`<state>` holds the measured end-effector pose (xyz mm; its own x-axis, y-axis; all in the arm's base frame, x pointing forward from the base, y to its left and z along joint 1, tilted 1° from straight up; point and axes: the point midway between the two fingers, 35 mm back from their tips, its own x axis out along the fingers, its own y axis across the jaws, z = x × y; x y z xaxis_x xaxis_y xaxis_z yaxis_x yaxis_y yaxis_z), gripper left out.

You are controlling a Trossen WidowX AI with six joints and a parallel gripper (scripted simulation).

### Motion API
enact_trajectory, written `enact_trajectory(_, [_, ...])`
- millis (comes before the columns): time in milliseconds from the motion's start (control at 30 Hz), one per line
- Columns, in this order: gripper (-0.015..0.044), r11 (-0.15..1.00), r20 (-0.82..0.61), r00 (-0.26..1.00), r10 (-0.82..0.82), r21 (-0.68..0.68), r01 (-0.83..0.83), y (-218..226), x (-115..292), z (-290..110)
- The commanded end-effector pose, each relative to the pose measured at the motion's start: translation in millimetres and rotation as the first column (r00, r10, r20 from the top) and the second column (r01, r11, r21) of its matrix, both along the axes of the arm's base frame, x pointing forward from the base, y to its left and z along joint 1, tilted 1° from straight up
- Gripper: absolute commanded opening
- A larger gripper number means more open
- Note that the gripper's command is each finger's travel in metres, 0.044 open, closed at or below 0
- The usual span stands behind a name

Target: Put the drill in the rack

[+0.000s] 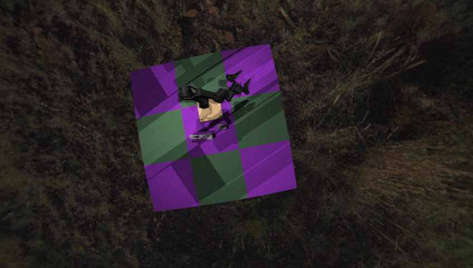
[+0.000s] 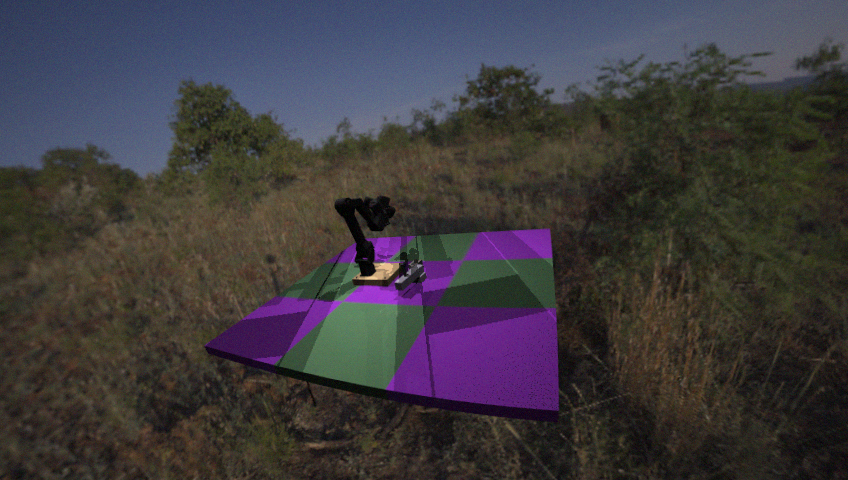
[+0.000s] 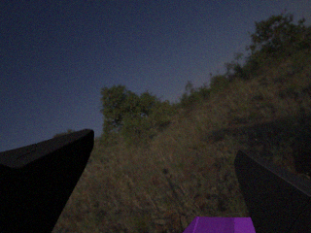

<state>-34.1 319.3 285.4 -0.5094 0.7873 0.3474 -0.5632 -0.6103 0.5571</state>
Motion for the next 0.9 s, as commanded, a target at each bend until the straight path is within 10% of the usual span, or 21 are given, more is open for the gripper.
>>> enact_trajectory(0, [0.0374,1.000,0.000,1.000,0.000,0.000,0.000,0,0,0])
enact_trajectory(267, [0.0164,1.000,0.001,1.000,-0.010,-0.004,0.010,1,2,0])
enact_trajectory(467, [0.0006,0.942,0.038,0.951,-0.308,-0.131,0.310,30,88,-16])
enact_trajectory(867, [0.0000,0.491,0.265,0.616,-0.741,-0.412,0.768,-8,283,-69])
